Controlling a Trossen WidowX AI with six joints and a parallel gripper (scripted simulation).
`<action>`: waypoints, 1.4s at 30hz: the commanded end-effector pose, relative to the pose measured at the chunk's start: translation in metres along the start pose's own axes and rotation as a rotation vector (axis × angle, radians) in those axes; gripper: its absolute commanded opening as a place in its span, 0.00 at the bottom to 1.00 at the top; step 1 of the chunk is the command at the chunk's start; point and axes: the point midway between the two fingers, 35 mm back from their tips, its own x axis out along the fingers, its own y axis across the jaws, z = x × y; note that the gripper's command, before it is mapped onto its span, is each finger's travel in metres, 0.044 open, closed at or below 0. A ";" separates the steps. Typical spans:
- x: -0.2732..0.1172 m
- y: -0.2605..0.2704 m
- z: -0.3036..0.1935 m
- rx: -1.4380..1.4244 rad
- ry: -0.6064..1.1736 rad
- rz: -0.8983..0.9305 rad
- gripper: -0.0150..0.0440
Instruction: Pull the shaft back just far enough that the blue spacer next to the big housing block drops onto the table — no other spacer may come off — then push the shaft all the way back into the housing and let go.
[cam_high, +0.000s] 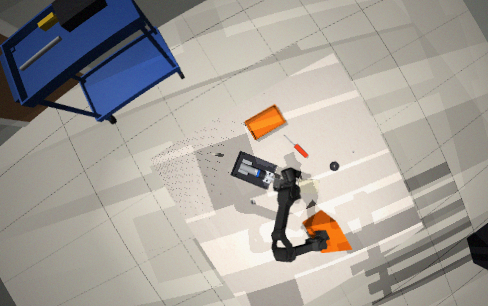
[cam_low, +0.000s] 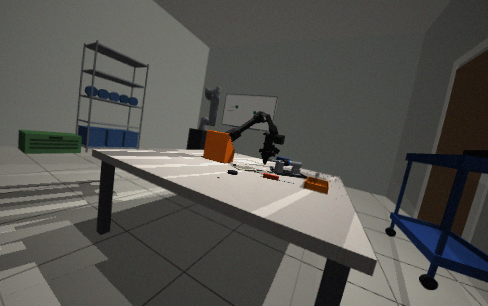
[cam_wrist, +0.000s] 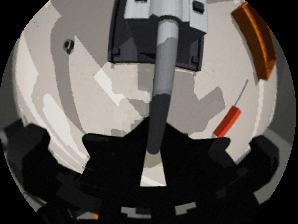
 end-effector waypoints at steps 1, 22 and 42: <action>0.000 -0.001 -0.002 0.001 0.003 -0.003 0.25; 0.000 -0.001 -0.004 0.001 0.003 -0.003 0.25; 0.000 -0.001 -0.006 0.001 0.003 -0.003 0.25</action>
